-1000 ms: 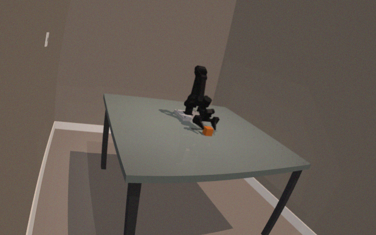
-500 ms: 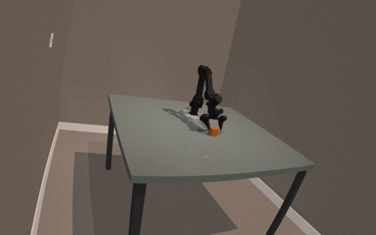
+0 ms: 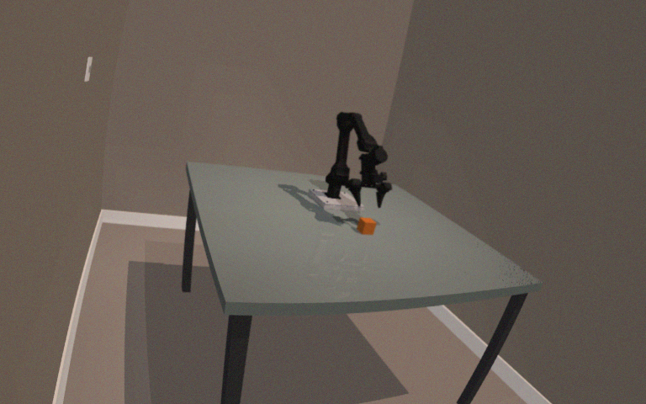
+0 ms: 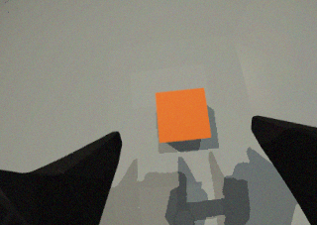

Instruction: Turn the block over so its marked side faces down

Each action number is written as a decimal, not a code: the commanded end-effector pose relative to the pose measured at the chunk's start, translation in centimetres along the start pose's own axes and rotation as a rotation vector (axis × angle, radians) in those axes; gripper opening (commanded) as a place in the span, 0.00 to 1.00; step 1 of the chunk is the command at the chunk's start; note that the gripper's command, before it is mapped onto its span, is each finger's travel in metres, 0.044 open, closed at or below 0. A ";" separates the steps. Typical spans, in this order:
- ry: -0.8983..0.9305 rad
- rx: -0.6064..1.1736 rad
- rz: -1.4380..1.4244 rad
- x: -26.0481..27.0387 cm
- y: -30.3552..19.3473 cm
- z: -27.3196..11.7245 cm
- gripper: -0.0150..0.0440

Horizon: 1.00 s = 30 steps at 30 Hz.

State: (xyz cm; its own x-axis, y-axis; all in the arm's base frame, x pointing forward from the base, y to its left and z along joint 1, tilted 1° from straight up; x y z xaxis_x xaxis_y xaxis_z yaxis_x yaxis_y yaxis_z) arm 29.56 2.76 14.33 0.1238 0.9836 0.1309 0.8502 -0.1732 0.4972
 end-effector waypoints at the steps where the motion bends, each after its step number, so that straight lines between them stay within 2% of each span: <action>1: -0.017 0.067 -0.012 0.3 0.9 0.0 1.00; 14: -0.132 0.477 -0.006 1.4 5.7 0.2 1.00; 20: -0.139 0.496 0.000 1.4 5.8 0.4 1.00; 24: -0.139 0.496 0.000 1.0 4.3 3.1 1.00; 30: -0.139 0.496 0.000 0.9 4.0 3.7 1.00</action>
State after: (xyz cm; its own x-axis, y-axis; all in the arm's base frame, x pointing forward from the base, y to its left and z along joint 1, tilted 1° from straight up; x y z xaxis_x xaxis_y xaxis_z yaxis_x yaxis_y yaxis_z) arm 34.93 3.24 14.05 0.1570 0.9876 0.0052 0.9871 -0.1571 0.0307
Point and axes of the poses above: the point midway between the two fingers, 35 mm back from their tips, its own z axis out along the fingers, its own x axis across the jaws, y = z × x, the point moved 4 cm from there along -z, back along the fingers, and after that the axes turned 15 degrees about z, right-handed, at the moved point
